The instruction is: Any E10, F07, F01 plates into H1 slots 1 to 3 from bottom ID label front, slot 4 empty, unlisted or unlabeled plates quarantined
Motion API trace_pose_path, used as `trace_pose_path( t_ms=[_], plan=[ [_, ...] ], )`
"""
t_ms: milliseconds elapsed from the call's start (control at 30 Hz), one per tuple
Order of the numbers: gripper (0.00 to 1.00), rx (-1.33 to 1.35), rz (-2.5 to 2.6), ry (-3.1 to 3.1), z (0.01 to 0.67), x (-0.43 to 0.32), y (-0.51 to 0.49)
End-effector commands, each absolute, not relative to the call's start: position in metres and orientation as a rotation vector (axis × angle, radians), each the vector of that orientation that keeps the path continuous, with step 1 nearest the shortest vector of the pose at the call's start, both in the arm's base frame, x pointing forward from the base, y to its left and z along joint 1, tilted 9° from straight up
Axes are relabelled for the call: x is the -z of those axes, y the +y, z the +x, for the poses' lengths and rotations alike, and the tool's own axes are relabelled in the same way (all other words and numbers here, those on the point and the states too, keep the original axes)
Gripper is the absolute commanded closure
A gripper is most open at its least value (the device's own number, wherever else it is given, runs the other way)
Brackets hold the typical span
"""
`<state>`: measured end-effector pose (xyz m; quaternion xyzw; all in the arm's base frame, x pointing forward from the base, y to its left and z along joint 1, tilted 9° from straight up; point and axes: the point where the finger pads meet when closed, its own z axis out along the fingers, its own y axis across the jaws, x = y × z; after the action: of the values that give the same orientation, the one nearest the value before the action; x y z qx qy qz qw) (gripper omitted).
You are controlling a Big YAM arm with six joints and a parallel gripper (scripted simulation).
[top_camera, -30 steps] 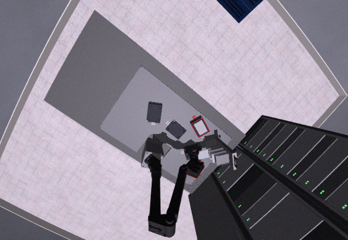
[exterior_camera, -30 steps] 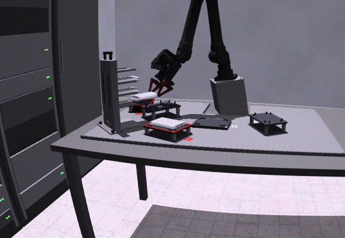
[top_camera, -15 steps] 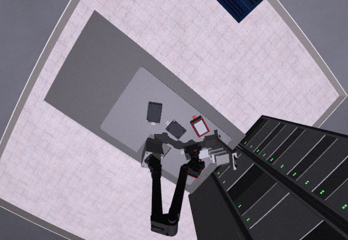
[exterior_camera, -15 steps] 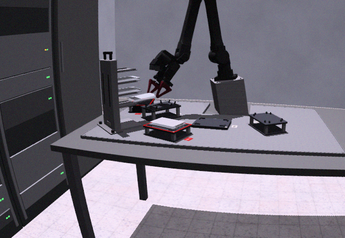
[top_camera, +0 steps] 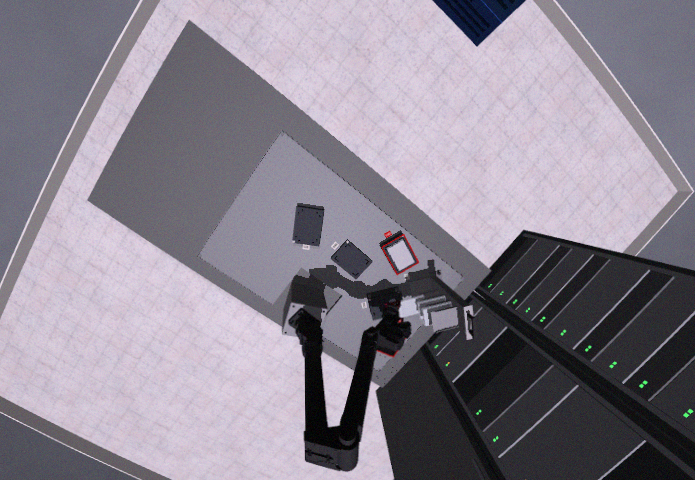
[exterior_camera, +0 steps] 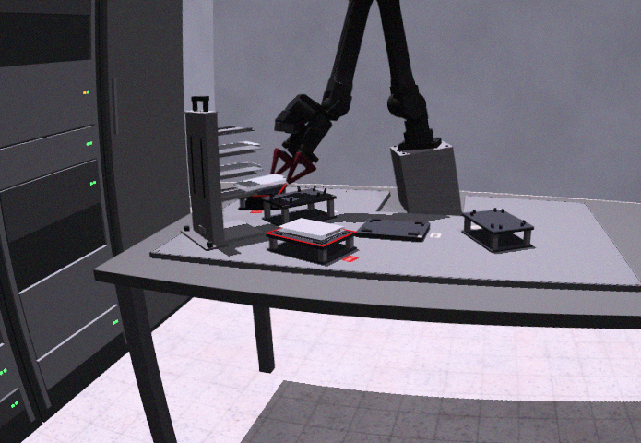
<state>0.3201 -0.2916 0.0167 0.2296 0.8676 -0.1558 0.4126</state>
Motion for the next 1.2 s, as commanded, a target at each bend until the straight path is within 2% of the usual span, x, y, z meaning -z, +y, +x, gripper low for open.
trace_pose_path(
  t_ms=[0, 1167],
  plan=[
    [0.14, 0.406, 0.556, 2.136, 0.34, -0.033, -0.303],
    [0.14, 0.425, 0.554, 2.108, 0.357, -0.046, -0.319]
  ],
)
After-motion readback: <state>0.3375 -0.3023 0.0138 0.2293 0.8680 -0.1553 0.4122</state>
